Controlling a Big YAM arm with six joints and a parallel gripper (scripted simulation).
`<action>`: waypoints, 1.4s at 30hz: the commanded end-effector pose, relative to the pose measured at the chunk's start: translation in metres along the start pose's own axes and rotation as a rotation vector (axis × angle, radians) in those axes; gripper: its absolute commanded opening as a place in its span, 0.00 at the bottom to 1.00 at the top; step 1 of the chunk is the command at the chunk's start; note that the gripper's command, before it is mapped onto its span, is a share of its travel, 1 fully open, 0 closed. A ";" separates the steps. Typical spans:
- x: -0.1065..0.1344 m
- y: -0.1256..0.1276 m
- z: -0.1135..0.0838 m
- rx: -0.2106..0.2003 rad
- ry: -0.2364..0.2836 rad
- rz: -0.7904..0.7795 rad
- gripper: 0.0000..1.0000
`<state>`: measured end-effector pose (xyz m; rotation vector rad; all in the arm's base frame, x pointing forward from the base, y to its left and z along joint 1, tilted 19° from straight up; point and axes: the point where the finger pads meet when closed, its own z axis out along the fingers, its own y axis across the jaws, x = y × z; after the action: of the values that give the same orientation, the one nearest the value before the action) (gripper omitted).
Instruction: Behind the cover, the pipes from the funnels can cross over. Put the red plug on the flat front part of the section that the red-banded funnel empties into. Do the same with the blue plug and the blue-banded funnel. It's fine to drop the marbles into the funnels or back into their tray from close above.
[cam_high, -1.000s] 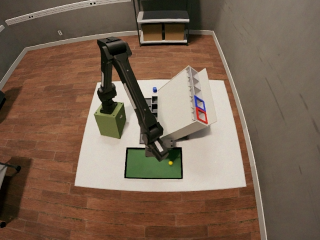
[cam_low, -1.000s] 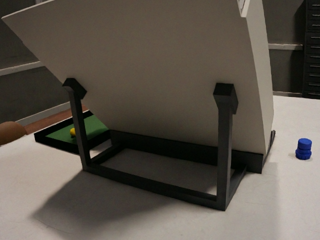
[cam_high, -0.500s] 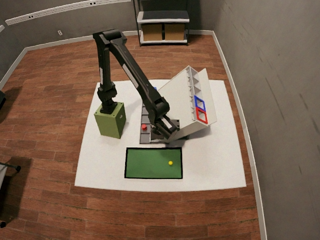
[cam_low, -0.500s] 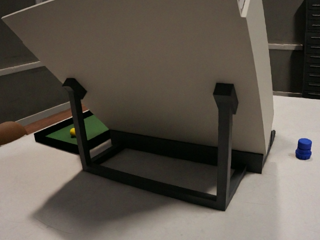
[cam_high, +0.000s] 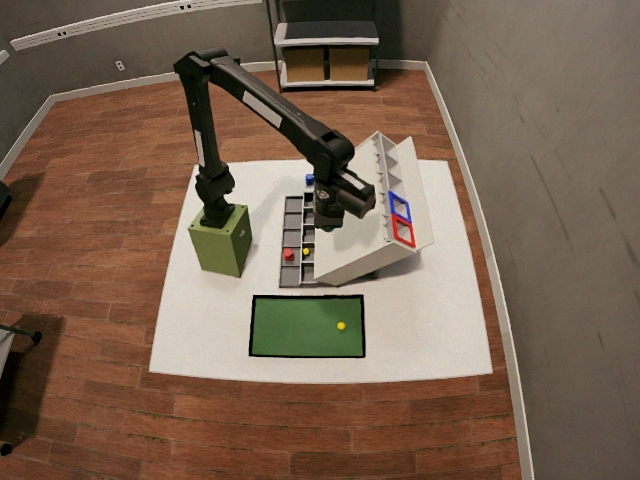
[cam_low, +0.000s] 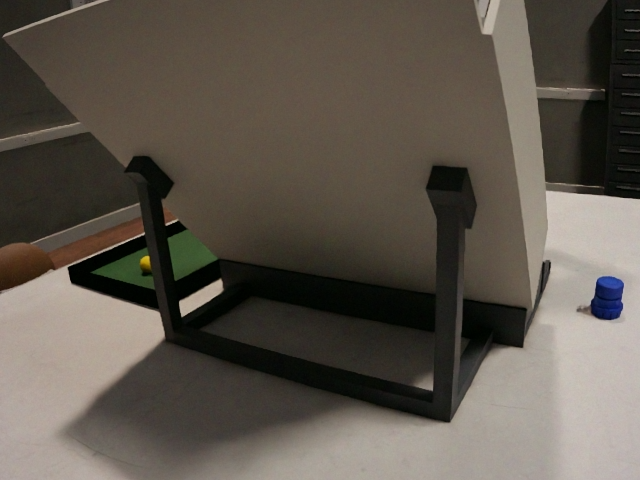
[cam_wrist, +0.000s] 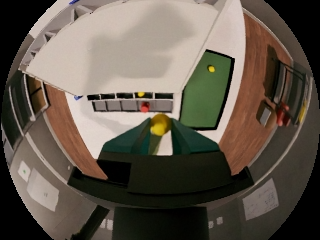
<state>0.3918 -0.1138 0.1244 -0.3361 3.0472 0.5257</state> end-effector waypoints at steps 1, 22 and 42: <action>-0.027 0.022 -0.046 0.035 -0.043 0.013 0.00; -0.025 0.063 -0.061 -0.001 0.010 0.044 0.00; -0.071 0.062 -0.072 0.014 -0.018 0.023 0.00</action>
<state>0.4238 -0.0698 0.2038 -0.2921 3.0591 0.5203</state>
